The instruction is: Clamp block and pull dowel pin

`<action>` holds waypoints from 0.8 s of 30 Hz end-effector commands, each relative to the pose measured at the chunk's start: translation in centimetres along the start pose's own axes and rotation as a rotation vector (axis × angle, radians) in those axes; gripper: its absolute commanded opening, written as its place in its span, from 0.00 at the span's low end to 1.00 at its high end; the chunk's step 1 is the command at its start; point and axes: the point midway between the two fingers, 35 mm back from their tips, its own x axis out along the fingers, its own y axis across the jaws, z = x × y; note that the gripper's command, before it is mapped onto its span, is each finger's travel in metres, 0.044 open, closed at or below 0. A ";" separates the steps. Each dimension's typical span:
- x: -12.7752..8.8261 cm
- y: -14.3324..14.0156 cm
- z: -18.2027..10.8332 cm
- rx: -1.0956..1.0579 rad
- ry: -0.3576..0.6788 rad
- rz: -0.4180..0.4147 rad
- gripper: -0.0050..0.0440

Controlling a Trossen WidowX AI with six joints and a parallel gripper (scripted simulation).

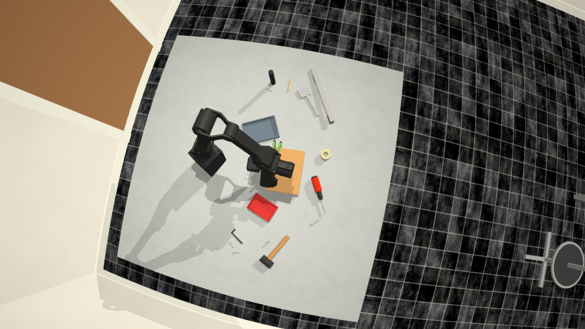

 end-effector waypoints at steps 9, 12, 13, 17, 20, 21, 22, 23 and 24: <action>0.2 -0.1 0.0 0.005 0.001 -0.004 0.61; 0.2 -0.1 0.0 0.005 0.001 -0.004 0.55; 0.2 -0.1 0.0 0.005 0.001 -0.004 0.53; 0.2 -0.1 0.0 0.005 0.001 -0.004 0.47; 0.2 -0.1 0.0 0.005 0.001 -0.004 0.43; 0.2 -0.1 0.0 0.005 0.001 -0.004 0.41; 0.2 -0.1 0.0 0.005 0.001 -0.004 0.39; 0.2 -0.1 0.0 0.005 0.001 -0.004 0.37; 0.2 -0.1 0.0 0.005 0.001 -0.004 0.35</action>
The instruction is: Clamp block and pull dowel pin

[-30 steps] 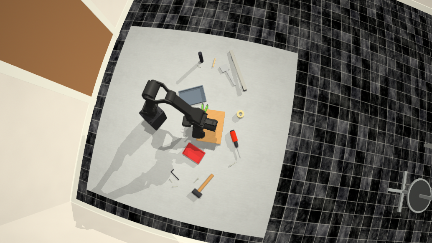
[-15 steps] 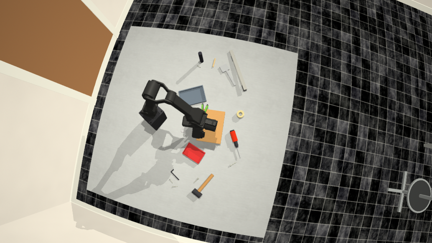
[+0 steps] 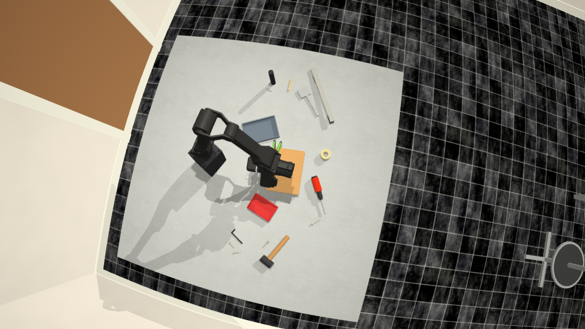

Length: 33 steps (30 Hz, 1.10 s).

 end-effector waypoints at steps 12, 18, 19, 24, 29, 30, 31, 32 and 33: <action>0.1 0.0 0.0 0.004 0.001 -0.002 0.20; 0.1 0.0 0.0 0.004 0.001 -0.002 0.12; 0.1 0.0 0.0 0.004 0.001 -0.002 0.11; 0.1 0.0 0.0 -0.027 0.001 -0.002 0.10; 0.0 0.0 0.0 -0.101 0.001 -0.001 0.10; 0.0 0.0 0.0 -0.134 0.001 -0.001 0.10; 0.0 0.0 0.0 -0.169 0.001 -0.001 0.10; 0.0 0.0 0.0 -0.203 0.001 -0.001 0.10; 0.0 0.0 0.0 -0.238 0.001 -0.001 0.10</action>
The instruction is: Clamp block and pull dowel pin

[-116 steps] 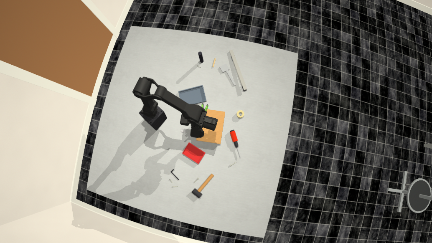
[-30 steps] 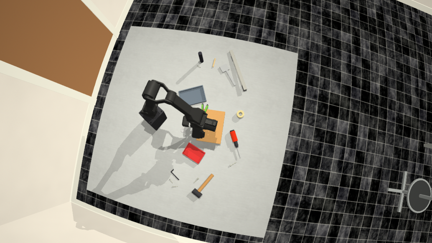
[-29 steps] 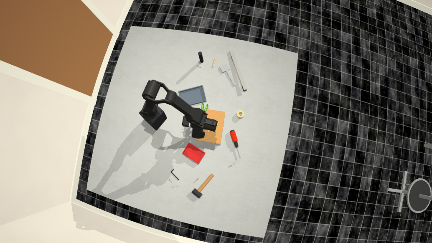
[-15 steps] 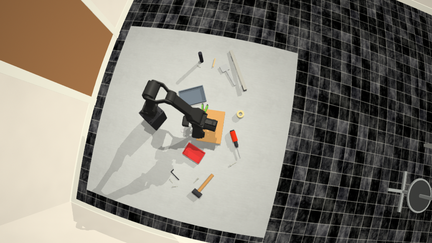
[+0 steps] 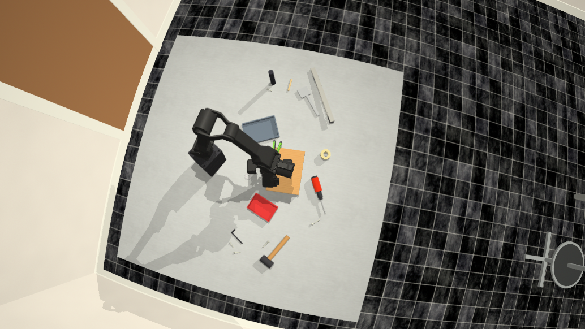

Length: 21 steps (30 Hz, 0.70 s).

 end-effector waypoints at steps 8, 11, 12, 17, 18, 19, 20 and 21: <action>-0.1 0.0 0.0 -0.354 0.001 -0.001 0.10; -0.1 0.0 0.0 -0.423 0.001 -0.001 0.10; -0.1 0.0 0.0 -0.423 0.001 -0.001 0.10; -0.1 0.0 0.0 -0.522 0.001 -0.001 0.10; -0.1 0.0 0.0 -0.527 0.001 -0.001 0.10; -0.1 0.0 0.0 -0.536 0.001 -0.001 0.10; -0.1 0.0 0.0 -0.549 0.001 -0.001 0.10; -0.1 0.0 0.0 -0.554 0.001 -0.001 0.10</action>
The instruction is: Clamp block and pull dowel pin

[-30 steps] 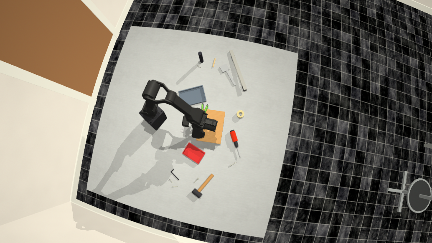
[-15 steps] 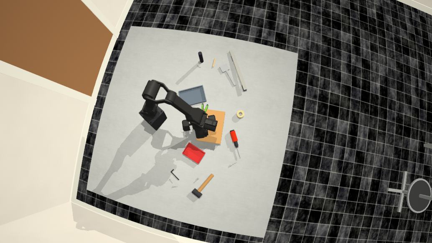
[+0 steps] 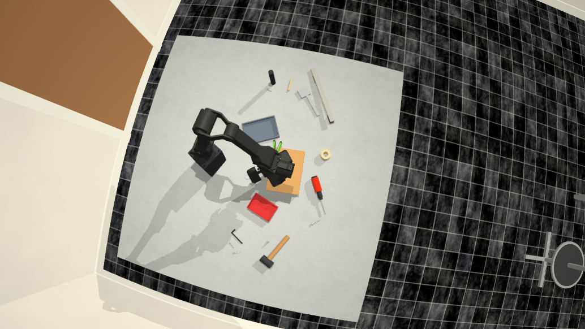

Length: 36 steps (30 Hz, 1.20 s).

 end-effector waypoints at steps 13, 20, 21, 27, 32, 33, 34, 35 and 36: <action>-0.1 0.0 0.0 0.012 0.000 0.001 0.10; -0.1 0.0 0.0 0.120 0.000 0.001 0.10; -0.1 0.0 0.0 0.143 0.000 0.001 0.10; -0.2 0.0 0.0 0.245 0.000 0.001 0.10; -0.2 0.0 0.0 0.396 0.000 0.001 0.10; -0.2 0.0 0.0 0.425 0.000 0.001 0.10; -0.2 0.0 0.0 0.451 0.000 0.001 0.10; -0.2 0.0 0.0 0.482 0.000 0.001 0.10; -0.2 0.0 0.0 0.511 0.000 0.001 0.10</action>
